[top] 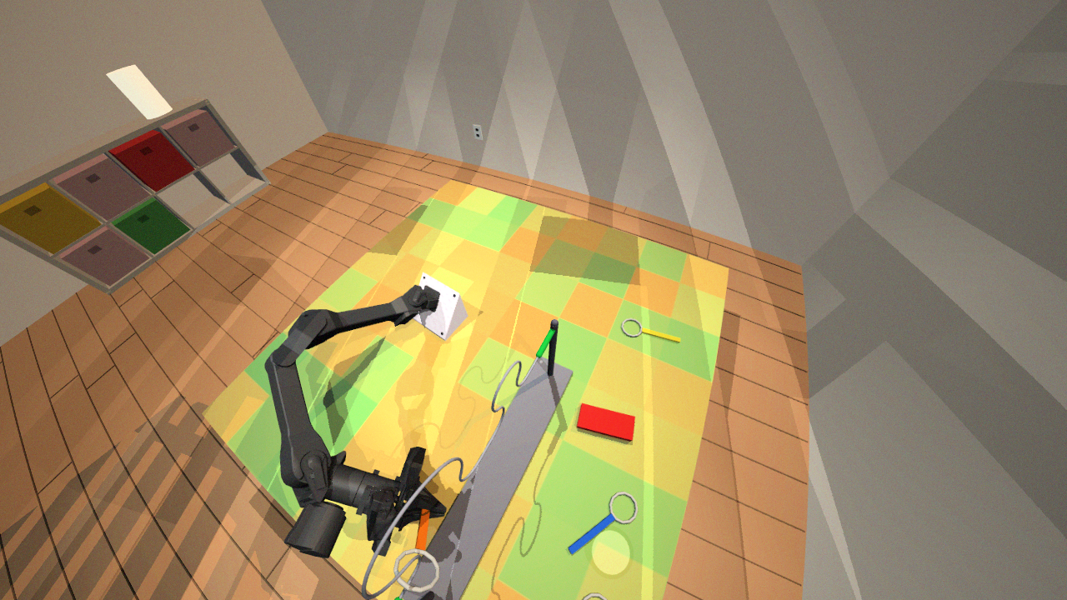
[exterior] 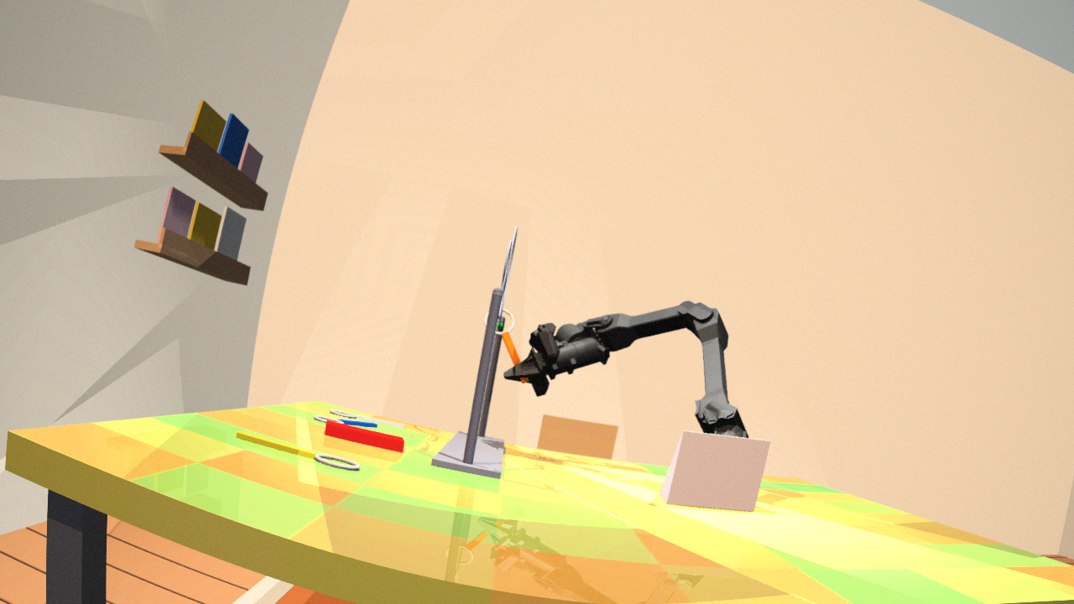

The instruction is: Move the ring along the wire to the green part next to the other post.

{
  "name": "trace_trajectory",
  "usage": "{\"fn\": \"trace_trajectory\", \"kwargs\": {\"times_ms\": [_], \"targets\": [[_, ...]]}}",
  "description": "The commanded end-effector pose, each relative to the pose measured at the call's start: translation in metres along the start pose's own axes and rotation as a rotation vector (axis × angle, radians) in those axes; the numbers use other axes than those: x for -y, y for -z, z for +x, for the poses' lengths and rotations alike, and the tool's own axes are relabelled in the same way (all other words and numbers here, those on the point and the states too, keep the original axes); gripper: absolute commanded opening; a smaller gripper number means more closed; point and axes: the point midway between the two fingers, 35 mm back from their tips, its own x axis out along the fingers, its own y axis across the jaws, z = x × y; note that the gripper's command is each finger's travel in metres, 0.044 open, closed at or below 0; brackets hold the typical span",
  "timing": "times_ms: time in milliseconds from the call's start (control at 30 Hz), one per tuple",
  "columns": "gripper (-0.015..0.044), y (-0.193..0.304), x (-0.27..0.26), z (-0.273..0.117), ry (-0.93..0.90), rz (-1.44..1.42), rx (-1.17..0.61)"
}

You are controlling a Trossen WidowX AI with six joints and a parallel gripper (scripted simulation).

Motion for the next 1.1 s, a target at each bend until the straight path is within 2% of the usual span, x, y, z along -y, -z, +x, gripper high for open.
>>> {"fn": "trace_trajectory", "kwargs": {"times_ms": [0,1067], "targets": [[-0.015,0.001,-0.016,-0.001,-0.051,0.086,0.0],[-0.015,-0.047,-0.117,-0.026,-0.444,0.786,0.011]]}}
